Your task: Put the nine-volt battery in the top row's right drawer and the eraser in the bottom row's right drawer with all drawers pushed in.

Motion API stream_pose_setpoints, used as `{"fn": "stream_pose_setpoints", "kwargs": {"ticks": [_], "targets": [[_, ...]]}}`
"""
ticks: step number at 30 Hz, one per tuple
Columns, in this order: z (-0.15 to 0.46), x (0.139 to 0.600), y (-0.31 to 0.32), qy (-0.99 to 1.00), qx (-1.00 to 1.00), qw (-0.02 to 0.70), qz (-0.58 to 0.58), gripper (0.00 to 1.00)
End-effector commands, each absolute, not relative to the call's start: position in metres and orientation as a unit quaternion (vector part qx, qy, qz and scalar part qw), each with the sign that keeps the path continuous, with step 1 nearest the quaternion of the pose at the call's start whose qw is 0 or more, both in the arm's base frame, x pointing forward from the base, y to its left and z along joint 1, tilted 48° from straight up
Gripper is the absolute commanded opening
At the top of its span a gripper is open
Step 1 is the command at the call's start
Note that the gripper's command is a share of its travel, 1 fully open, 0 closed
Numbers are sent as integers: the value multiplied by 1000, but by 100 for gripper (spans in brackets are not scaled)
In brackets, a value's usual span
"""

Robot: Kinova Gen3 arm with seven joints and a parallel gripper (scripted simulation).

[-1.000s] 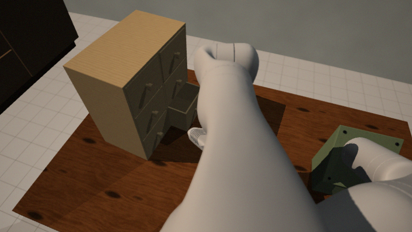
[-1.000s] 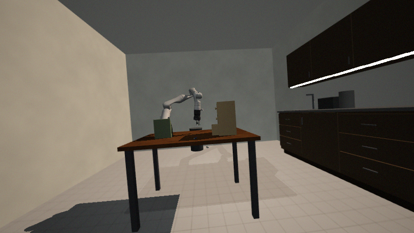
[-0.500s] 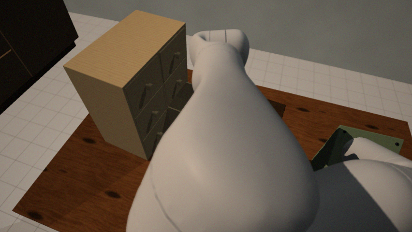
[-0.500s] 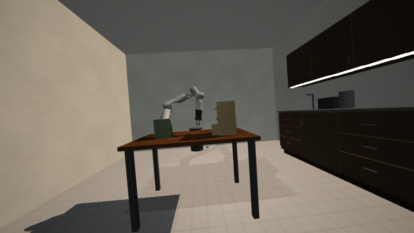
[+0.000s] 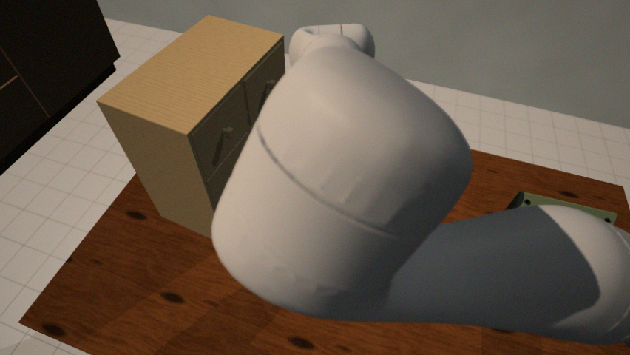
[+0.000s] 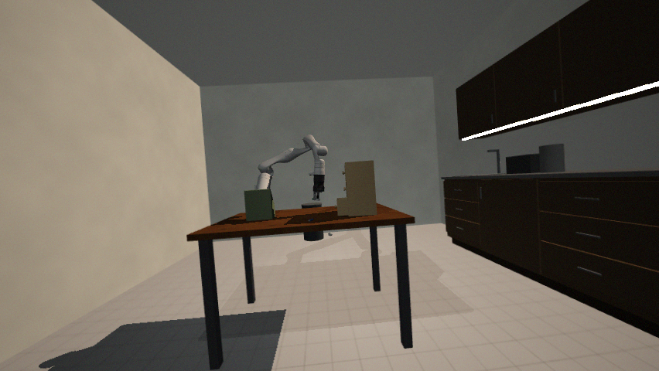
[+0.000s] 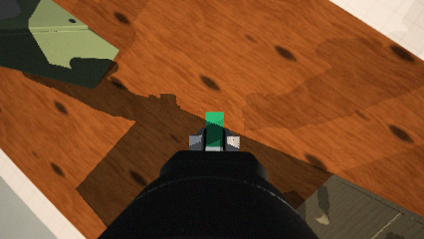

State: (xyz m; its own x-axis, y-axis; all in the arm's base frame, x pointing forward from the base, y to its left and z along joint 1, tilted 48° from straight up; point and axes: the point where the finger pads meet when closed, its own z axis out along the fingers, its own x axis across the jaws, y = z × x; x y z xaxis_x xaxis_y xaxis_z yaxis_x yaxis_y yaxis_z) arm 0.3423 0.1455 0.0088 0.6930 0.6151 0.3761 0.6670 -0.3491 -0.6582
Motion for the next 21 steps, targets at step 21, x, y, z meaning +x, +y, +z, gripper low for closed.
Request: {"fn": "stream_pose_setpoints", "kwargs": {"ticks": [21], "targets": [[-44, 375, 98, -614, -673, 368, -187, 45]]}}
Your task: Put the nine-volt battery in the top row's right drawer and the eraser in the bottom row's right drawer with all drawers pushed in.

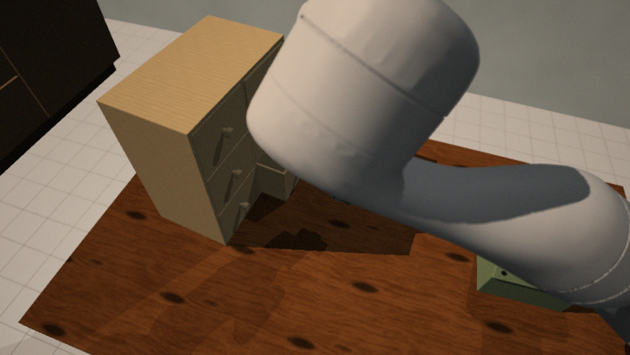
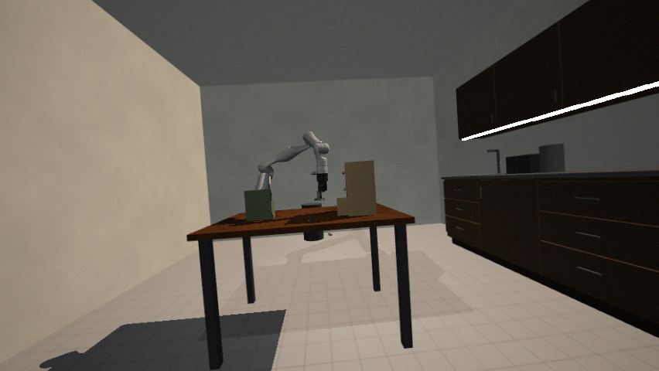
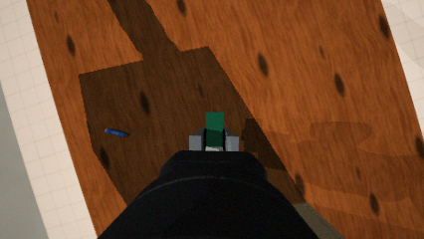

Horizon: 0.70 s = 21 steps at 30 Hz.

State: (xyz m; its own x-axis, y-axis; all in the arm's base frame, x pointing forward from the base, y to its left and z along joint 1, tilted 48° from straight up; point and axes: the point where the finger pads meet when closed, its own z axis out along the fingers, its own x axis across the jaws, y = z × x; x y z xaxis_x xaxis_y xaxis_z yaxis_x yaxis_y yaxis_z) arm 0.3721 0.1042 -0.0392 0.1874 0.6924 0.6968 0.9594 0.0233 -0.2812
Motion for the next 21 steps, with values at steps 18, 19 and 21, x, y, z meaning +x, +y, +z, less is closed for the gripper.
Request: {"fn": "stream_pose_setpoints", "kwargs": {"ticks": [18, 19, 21], "targets": [[-58, 386, 85, -668, -621, 342, -226, 45], [-58, 386, 85, -668, -621, 342, -226, 45], [-59, 387, 85, -670, -619, 341, -228, 45]]}}
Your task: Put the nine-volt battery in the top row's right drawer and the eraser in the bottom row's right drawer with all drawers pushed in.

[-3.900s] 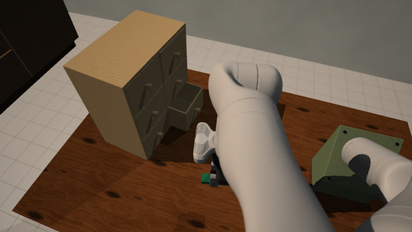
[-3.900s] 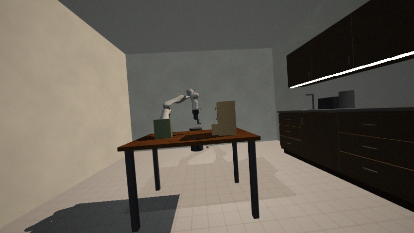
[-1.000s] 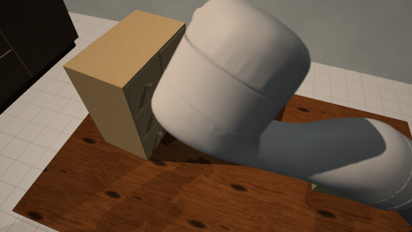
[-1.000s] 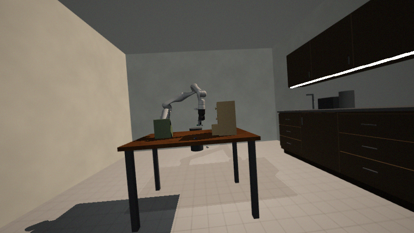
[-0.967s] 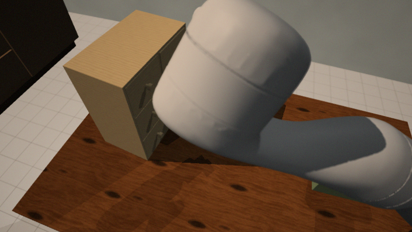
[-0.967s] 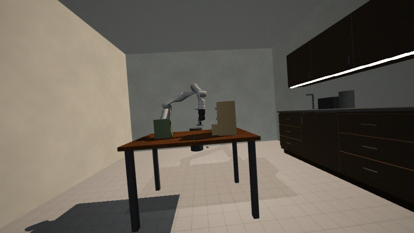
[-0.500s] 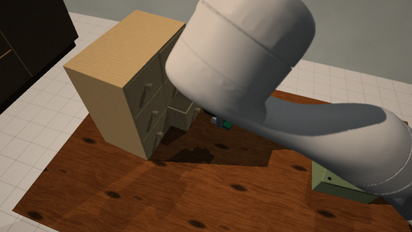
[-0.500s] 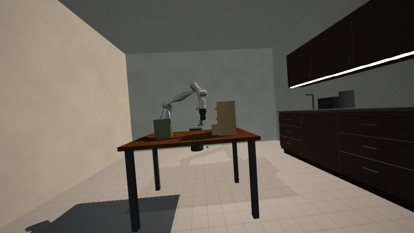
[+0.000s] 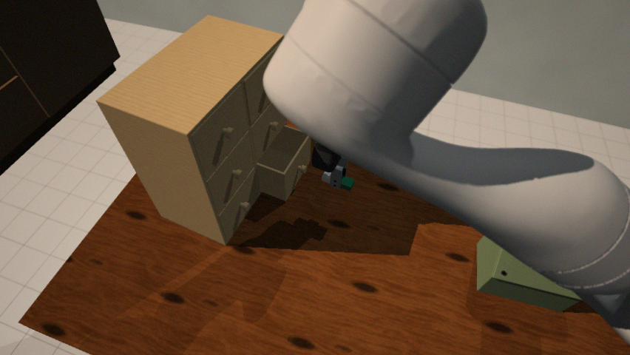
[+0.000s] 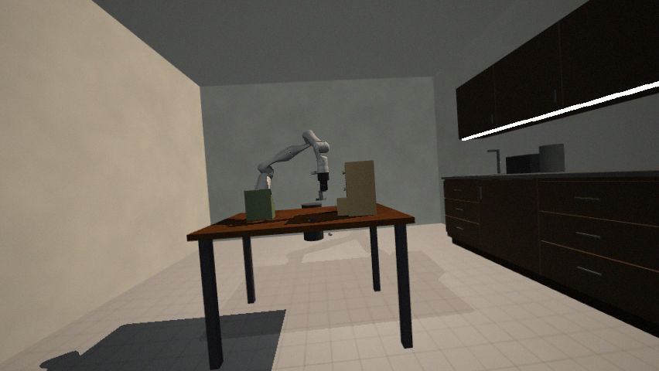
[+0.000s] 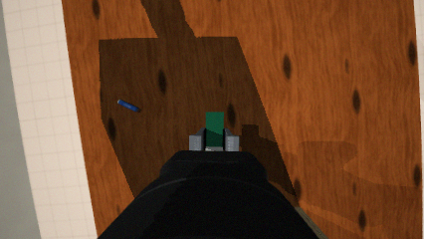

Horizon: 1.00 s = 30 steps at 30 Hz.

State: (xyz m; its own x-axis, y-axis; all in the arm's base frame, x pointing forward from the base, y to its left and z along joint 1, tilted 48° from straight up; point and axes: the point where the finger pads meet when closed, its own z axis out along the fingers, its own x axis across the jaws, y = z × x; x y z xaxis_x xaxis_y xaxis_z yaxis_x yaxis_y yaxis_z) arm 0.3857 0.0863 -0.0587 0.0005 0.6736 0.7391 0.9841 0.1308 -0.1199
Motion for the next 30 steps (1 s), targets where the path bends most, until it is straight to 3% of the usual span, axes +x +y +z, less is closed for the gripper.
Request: {"fn": "stream_pose_setpoints", "kwargs": {"ticks": [1, 30], "targets": [[-59, 387, 84, -670, -618, 341, -229, 45], [-31, 394, 53, -672, -617, 340, -230, 45]]}}
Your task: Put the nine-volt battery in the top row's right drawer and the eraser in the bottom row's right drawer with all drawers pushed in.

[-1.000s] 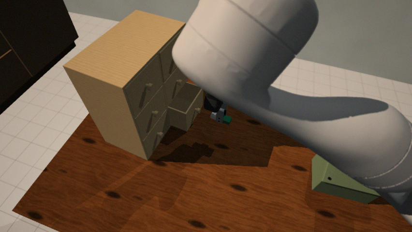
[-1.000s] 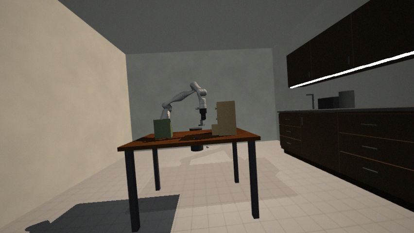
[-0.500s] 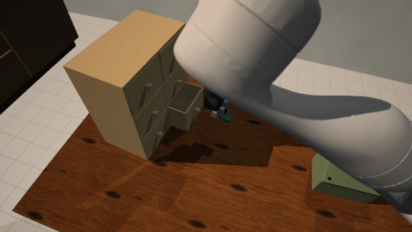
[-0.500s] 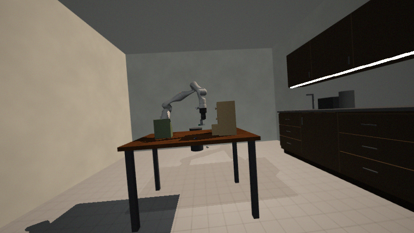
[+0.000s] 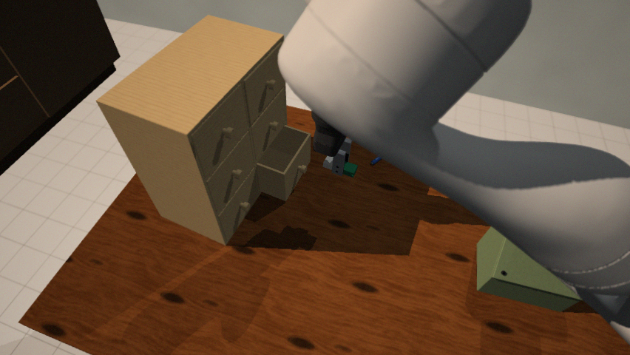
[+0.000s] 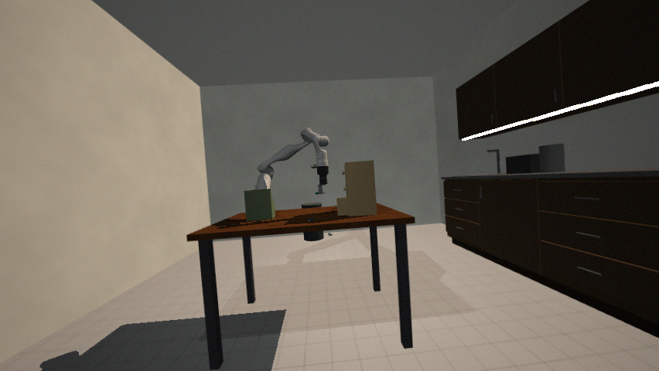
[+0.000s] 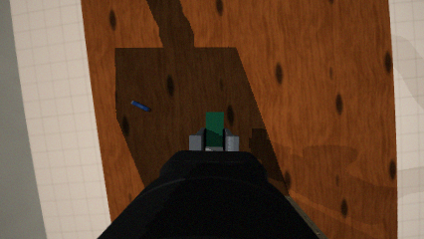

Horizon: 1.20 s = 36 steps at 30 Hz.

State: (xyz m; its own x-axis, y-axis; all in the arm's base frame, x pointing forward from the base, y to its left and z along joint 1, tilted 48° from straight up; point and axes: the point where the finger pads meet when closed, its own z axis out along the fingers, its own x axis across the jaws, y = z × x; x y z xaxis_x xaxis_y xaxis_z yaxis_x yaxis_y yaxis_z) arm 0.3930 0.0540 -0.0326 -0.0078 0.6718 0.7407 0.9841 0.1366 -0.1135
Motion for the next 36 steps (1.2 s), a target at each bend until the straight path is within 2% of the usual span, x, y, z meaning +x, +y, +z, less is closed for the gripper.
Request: {"fn": "stream_pose_setpoints", "kwargs": {"ticks": [1, 36], "targets": [[-31, 394, 53, -672, -617, 340, -230, 45], [-32, 394, 53, -666, -625, 325, -246, 45]]}}
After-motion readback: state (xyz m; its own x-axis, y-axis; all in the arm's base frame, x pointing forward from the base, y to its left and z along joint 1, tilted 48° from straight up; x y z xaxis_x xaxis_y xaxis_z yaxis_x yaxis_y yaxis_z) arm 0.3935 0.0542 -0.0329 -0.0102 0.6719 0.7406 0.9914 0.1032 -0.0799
